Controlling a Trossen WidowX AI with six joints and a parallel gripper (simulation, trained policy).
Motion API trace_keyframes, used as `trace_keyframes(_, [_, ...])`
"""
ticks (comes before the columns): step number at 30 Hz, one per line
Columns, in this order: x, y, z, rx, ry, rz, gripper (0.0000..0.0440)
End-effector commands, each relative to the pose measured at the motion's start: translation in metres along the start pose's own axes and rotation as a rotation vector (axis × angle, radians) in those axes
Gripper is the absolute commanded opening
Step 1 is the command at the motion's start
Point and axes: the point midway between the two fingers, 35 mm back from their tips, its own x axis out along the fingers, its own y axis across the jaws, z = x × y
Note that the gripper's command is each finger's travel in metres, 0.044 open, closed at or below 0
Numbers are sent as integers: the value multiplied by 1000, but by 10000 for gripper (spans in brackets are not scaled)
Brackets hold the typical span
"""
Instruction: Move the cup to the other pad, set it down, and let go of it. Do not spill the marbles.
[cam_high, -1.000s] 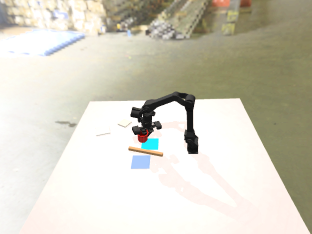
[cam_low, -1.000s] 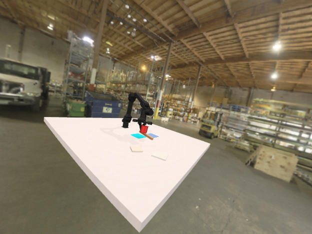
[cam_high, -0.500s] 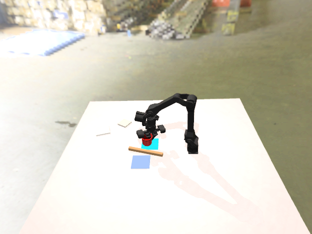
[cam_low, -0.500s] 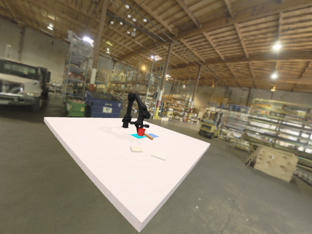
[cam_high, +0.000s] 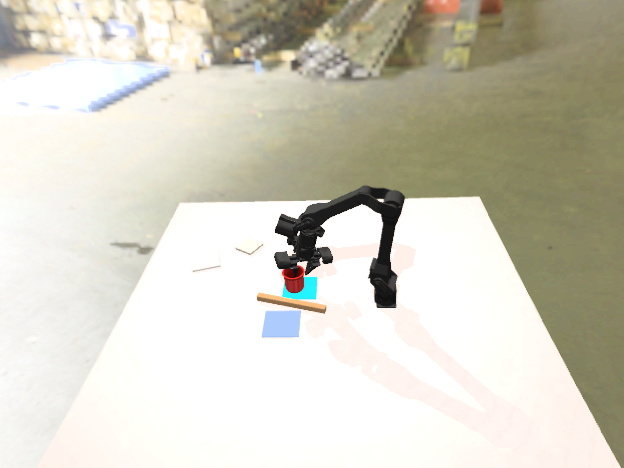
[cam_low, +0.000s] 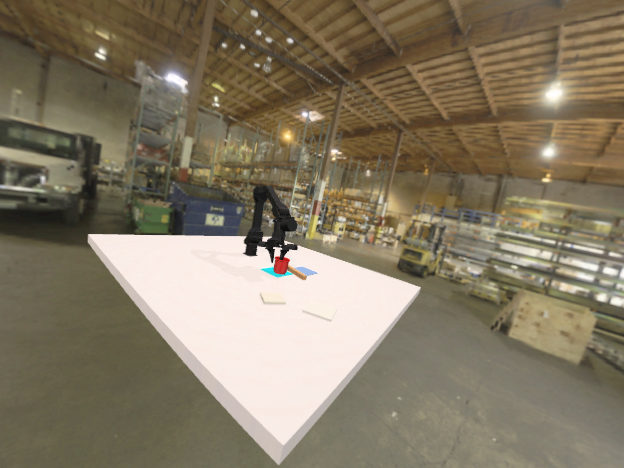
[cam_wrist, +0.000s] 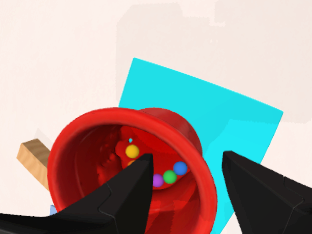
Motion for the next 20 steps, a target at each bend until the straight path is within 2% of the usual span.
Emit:
trace_keyframes(1, [-5, -1, 0, -3, -5, 24, 184])
trace_keyframes(16, [-41, -5, 8, 19, -51, 118, 271])
trace_keyframes(20, [-55, -4, 14, 24, -76, 148, 312])
